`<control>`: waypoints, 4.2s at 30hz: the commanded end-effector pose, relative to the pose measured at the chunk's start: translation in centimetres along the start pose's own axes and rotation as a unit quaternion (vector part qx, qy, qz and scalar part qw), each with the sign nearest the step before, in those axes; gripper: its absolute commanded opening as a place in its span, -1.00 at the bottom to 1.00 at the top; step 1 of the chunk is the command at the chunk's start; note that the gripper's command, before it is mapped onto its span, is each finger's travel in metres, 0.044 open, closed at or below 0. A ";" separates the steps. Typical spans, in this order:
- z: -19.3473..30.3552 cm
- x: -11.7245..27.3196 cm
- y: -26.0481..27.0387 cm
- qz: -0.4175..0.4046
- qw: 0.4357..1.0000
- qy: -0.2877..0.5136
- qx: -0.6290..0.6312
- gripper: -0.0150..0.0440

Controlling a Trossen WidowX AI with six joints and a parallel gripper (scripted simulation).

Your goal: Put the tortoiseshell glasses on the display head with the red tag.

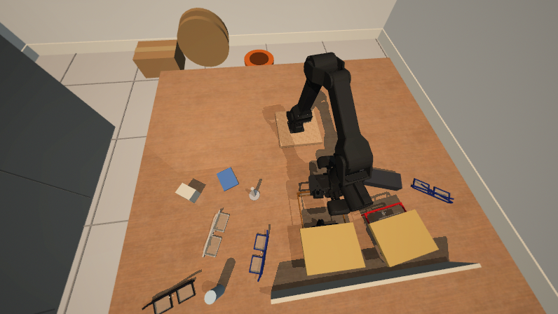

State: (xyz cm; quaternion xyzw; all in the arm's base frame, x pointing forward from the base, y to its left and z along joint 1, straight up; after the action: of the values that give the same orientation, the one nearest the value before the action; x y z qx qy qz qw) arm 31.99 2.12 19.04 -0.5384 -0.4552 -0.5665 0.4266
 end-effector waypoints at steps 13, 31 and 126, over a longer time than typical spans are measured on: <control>0.2 0.3 2.1 -0.005 1.000 0.000 0.003 -0.49; 0.5 0.3 4.3 -0.006 1.000 0.000 0.003 -0.49; 0.8 3.3 6.2 0.007 1.000 0.005 0.003 -0.13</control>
State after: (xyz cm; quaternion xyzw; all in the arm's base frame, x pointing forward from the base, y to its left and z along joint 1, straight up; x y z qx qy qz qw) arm 39.10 1.33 22.46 -0.5395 -0.4522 -0.5654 0.4298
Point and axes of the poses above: the point midway between the two fingers, 35 mm back from their tips, its own x axis back along the fingers, its own y axis across the jaws, z = x × y, the point moved 10 cm from there along x, back along the fingers, and after that the axes turned 7 degrees about -x, right-handed, at the moved point
